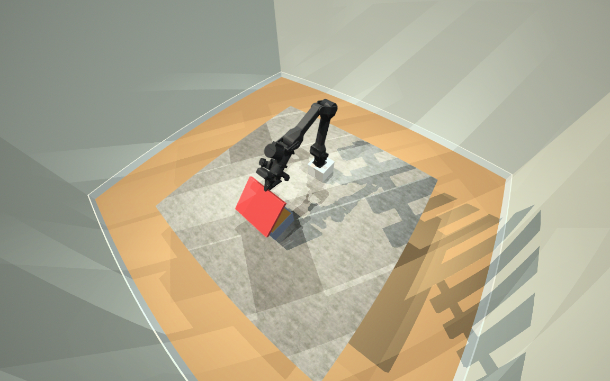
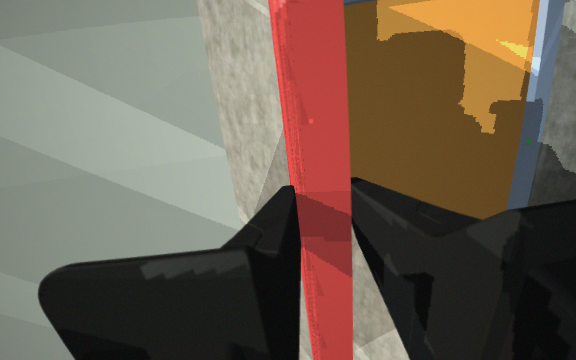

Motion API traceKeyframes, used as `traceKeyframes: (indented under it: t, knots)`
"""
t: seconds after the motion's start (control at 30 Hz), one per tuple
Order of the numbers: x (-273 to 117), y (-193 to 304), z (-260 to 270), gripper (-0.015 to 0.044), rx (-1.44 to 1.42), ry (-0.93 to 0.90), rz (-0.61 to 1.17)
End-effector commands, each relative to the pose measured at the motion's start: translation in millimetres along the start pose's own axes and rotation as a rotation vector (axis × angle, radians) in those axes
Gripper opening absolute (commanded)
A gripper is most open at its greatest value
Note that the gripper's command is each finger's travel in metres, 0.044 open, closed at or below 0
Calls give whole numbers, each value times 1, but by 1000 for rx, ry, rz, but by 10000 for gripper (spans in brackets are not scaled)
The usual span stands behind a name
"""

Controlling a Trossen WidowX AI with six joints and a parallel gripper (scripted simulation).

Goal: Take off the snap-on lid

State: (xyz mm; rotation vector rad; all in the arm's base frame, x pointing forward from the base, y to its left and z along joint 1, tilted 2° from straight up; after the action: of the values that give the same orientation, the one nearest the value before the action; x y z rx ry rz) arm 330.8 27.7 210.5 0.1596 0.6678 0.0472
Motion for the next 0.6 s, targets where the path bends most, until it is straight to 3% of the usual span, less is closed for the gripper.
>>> traceKeyframes:
  t: [0.0, 0.57]
  knots:
    - [-3, -8, 4, 0, -6, -17, 7]
    - [-6, -41, 9, 0, -9, -17, 4]
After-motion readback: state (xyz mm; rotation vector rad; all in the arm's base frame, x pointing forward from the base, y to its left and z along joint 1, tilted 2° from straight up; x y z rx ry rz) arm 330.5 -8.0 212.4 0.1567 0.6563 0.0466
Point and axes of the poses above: the point midway between the two fingers, 35 mm back from their tips, its own x axis out along the fingers, its own z axis across the jaws, y = z × x, the point moved 4 cm from there along -x, back along the fingers, and after that the axes turned 12 degrees about x, right-handed, at the moved point
